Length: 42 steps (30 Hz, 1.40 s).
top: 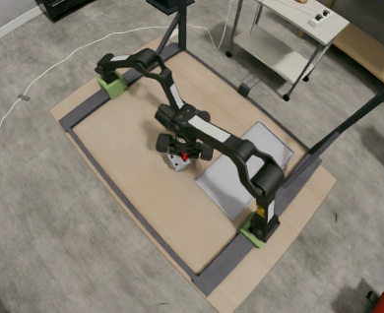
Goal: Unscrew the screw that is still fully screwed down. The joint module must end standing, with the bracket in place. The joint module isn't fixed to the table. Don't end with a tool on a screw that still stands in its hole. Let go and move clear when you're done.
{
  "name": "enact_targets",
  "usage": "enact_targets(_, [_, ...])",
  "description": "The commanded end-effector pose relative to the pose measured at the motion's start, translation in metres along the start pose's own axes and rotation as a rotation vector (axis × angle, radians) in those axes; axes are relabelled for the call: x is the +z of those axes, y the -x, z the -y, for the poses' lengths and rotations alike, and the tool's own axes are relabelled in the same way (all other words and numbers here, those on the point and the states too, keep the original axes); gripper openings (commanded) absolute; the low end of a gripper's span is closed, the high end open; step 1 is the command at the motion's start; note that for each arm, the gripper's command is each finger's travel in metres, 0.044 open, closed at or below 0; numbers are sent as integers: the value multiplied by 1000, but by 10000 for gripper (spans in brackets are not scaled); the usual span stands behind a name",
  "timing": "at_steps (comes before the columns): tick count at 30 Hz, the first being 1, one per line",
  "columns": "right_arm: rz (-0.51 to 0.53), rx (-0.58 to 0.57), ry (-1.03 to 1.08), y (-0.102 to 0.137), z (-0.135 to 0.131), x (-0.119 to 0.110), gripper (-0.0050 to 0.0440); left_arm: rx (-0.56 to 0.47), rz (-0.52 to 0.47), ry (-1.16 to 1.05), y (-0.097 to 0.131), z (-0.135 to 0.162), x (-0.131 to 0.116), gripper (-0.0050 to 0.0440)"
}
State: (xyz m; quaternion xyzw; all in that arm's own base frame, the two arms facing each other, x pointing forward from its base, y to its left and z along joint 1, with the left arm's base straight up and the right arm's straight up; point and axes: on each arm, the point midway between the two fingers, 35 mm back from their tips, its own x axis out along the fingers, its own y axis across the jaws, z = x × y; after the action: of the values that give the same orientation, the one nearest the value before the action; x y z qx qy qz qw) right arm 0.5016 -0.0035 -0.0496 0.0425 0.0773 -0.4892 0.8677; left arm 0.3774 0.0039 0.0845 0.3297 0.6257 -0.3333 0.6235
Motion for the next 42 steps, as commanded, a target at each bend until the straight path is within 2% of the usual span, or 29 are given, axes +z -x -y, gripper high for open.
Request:
enact_targets(1, [11,3,-36,-1,-6,15,245,25,10,104,6,-4,-1,130])
enact_targets(4, [11,3,-36,-1,-6,15,245,25,10,104,6,-4,-1,130])
enact_targets(16, [11,3,-36,-1,-6,15,245,23,17,600,7,-4,-1,130])
enact_targets(21, [11,3,-36,-1,-6,15,245,22,16,600,7,-4,-1,130])
enact_targets(33, [11,3,-36,-1,-6,15,245,18,22,1095,7,-4,-1,130])
enact_targets(38, [11,3,-36,-1,-6,15,245,18,22,1095,7,-4,-1,130])
enact_targets(42, [11,3,-36,-1,-6,15,245,17,25,1260,8,-4,-1,130])
